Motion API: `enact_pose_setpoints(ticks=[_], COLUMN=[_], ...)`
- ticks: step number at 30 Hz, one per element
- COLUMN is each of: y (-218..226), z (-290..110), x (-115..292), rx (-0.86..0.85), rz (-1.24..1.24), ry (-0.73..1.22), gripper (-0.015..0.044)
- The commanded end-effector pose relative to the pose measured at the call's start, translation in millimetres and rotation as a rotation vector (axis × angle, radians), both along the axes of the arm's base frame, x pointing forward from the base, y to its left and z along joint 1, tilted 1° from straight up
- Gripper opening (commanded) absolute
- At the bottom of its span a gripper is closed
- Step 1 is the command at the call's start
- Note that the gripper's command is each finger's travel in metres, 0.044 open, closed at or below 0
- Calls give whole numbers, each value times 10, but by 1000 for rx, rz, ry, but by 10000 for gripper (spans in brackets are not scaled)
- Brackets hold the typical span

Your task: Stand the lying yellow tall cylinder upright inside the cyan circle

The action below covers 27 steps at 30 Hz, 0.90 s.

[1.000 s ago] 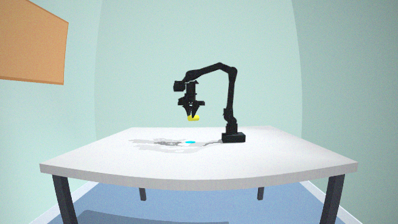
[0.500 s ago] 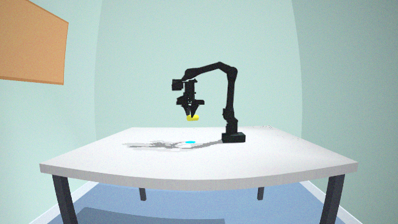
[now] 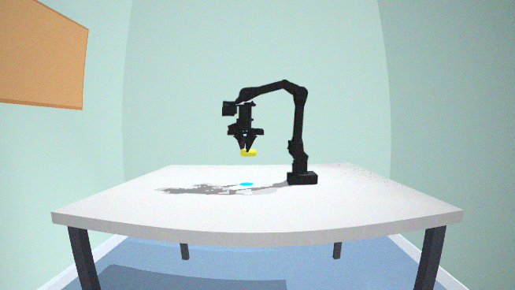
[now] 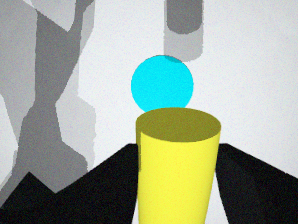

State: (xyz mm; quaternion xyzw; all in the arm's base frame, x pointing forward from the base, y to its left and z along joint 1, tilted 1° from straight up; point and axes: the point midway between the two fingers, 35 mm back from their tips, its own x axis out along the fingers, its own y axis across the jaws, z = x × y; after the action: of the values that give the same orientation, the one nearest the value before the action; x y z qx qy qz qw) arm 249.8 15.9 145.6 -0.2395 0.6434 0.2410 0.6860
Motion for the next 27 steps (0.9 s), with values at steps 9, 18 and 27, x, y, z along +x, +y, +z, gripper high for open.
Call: enact_pose_setpoints(ticks=[9, 18, 27], y=[1, -3, -11], z=[-98, -150, -195], x=[20, 50, 79], rx=[81, 141, 199], rz=[-30, -50, -68], ry=[-35, -72, -111], gripper=[105, 105, 105])
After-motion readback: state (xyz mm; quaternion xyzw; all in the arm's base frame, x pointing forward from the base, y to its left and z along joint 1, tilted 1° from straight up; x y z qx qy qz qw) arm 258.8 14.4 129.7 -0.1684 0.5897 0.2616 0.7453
